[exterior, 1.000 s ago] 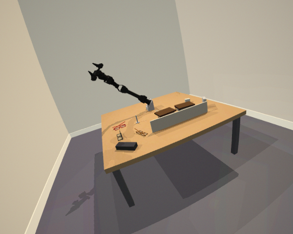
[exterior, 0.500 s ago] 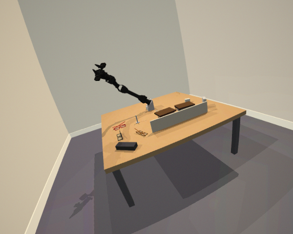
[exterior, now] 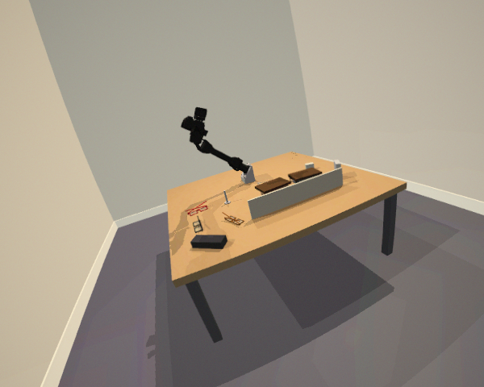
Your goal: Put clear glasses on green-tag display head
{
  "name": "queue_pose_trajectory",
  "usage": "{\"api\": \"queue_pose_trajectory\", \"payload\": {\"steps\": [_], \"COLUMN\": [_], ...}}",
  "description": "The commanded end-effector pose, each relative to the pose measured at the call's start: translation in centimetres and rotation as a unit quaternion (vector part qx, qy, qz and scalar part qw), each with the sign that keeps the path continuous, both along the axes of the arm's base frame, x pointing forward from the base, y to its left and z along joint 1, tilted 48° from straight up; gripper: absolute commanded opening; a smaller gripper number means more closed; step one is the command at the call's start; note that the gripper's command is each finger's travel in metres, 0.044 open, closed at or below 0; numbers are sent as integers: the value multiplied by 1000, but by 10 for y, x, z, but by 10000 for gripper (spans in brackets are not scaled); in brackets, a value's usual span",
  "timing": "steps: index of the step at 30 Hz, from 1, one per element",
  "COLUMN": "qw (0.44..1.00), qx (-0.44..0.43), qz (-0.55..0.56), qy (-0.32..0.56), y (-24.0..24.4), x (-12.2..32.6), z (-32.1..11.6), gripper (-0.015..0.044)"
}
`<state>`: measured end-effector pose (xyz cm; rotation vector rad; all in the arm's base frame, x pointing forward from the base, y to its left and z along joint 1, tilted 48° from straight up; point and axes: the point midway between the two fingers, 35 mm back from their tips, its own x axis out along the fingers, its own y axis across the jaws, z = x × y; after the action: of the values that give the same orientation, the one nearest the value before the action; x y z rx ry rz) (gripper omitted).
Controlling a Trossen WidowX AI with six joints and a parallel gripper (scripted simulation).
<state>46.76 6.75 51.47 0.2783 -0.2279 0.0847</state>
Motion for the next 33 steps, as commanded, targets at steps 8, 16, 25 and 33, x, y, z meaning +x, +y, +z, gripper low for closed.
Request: {"api": "queue_pose_trajectory", "payload": {"steps": [8, 16, 25, 33], "qw": [964, 888, 746, 556], "qx": [-27, -82, -183, -318], "qz": [-45, -92, -148, -199], "qy": [259, 443, 623, 742], "y": [12, 9, -9, -47], "x": [37, 10, -65, -167], "z": [-182, -316, -441, -506], "gripper": [200, 200, 200, 200]}}
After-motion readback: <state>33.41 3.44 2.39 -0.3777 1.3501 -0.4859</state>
